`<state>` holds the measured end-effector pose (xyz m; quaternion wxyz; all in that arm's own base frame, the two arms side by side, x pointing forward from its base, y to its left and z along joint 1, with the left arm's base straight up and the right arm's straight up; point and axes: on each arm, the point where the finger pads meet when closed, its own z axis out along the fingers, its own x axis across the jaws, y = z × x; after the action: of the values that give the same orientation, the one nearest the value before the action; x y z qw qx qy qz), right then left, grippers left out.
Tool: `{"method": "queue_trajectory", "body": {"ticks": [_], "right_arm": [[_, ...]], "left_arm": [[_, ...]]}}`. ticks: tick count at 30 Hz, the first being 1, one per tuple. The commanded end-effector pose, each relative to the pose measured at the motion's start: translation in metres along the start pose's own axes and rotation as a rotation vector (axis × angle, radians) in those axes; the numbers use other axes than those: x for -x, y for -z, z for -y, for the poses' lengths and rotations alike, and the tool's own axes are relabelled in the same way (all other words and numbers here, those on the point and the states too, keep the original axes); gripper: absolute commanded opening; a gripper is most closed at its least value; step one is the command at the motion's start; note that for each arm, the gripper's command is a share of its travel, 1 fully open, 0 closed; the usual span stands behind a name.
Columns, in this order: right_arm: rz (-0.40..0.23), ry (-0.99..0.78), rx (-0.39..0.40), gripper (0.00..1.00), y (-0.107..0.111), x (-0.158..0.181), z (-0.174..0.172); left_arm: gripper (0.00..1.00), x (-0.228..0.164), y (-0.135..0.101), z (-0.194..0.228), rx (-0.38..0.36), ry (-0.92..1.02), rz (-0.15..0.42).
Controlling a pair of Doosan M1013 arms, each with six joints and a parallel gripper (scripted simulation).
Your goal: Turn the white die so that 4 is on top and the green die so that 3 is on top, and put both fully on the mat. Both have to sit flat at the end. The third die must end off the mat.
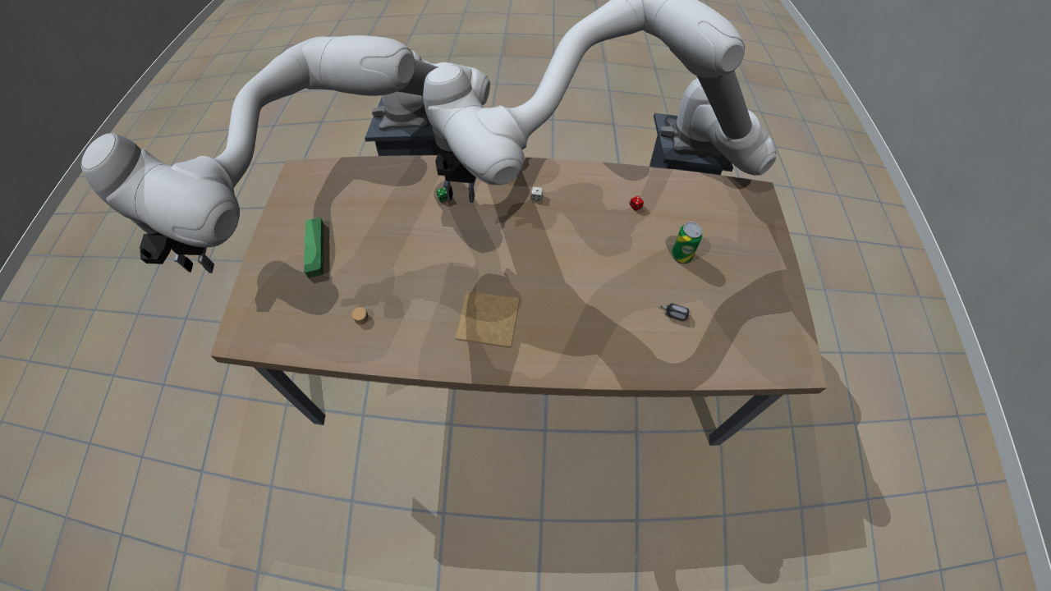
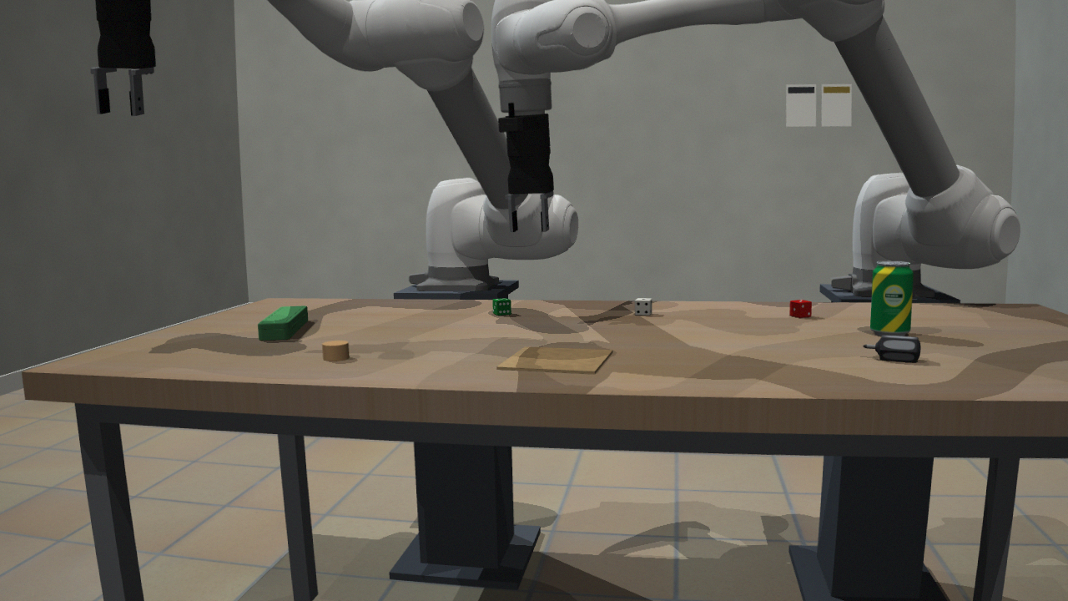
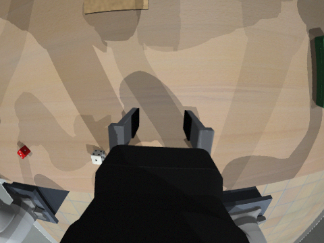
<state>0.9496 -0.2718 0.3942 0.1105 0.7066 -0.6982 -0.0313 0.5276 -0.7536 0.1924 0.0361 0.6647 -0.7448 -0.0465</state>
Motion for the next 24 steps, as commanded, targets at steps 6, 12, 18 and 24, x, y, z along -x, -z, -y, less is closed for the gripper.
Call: {"method": "queue_trajectory", "body": {"ticks": [6,12,18,24], "right_arm": [[0.000,0.000,-0.002,1.00,0.001,0.000,0.000],[0.000,0.000,-0.002,1.00,0.001,0.000,0.000],[0.000,0.000,-0.002,1.00,0.001,0.000,0.000],[0.000,0.000,-0.002,1.00,0.001,0.000,0.000]], "left_arm": [[1.00,0.041,0.002,0.027,0.008,0.096,0.007],[1.00,0.089,0.002,0.056,0.018,0.208,0.013],[1.00,0.132,0.002,0.078,0.027,0.305,0.019],[1.00,0.213,0.002,0.112,0.045,0.487,0.030]]}}
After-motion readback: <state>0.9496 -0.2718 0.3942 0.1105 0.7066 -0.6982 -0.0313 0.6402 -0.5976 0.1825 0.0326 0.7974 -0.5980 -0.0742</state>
